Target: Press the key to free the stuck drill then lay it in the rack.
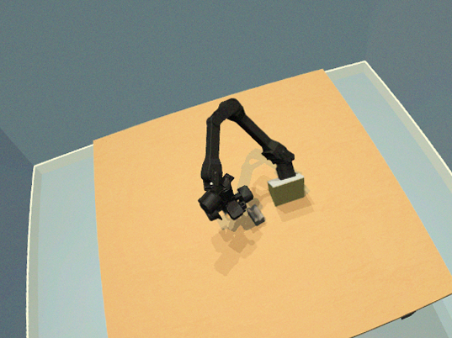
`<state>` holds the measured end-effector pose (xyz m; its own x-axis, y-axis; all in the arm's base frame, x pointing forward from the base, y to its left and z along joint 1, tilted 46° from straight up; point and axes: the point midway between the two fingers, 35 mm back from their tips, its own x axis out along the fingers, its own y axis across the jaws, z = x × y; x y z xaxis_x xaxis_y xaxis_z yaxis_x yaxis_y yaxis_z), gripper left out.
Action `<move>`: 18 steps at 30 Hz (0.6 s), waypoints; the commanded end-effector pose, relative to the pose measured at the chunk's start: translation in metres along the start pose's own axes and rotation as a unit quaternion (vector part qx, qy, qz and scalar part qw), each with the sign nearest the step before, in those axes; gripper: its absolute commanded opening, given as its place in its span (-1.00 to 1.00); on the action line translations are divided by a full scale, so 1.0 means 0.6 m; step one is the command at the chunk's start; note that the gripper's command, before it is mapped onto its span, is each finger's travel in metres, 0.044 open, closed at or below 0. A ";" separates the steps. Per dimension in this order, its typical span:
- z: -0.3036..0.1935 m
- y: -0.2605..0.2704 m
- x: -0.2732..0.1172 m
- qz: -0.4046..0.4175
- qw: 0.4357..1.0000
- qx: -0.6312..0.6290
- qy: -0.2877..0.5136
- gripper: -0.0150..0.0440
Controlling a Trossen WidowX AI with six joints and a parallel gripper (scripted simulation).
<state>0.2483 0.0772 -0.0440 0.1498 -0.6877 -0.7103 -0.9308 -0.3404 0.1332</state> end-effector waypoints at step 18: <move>-0.015 0.008 0.049 0.004 1.000 -0.004 0.005 1.00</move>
<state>0.2533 0.0534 -0.0563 0.1485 -0.6919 -0.7065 -0.9316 -0.3376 0.1348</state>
